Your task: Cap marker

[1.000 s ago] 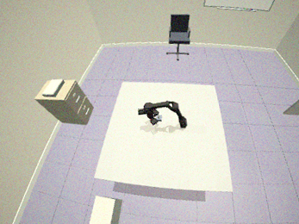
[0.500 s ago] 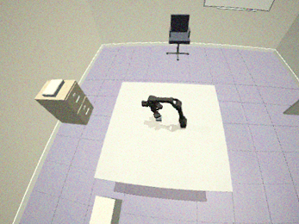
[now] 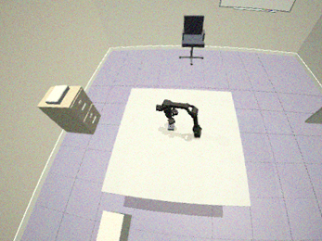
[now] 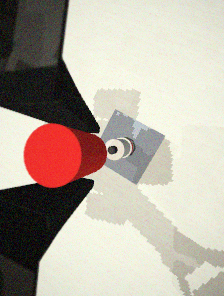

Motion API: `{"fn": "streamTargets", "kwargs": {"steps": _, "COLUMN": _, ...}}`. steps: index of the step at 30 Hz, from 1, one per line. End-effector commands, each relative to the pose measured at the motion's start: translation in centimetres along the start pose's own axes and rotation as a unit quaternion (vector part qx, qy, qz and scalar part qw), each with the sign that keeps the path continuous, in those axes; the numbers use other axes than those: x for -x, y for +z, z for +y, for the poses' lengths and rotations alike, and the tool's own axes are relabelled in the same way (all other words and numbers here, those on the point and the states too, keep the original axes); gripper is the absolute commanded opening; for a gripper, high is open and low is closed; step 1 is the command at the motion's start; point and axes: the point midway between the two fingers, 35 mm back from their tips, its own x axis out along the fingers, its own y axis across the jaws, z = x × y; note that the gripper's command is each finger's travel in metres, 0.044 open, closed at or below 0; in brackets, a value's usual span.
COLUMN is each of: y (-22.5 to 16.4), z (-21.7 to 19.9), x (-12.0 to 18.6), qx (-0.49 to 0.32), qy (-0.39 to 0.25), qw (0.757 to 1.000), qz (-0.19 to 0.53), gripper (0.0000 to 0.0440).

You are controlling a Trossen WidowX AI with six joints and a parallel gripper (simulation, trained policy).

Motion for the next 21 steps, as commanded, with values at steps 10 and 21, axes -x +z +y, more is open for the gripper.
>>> {"fn": "streamTargets", "kwargs": {"steps": 10, "y": 0.6, "z": 0.1, "x": -1.2, "qx": -0.011, "qy": -0.008, "qw": 1.000, "qz": 0.001, "gripper": 0.0000}}
{"fn": "streamTargets", "kwargs": {"steps": 21, "y": 0.7, "z": 0.2, "x": -3.1, "qx": -0.014, "qy": -0.014, "qw": 1.000, "qz": -0.004, "gripper": 0.0000}}
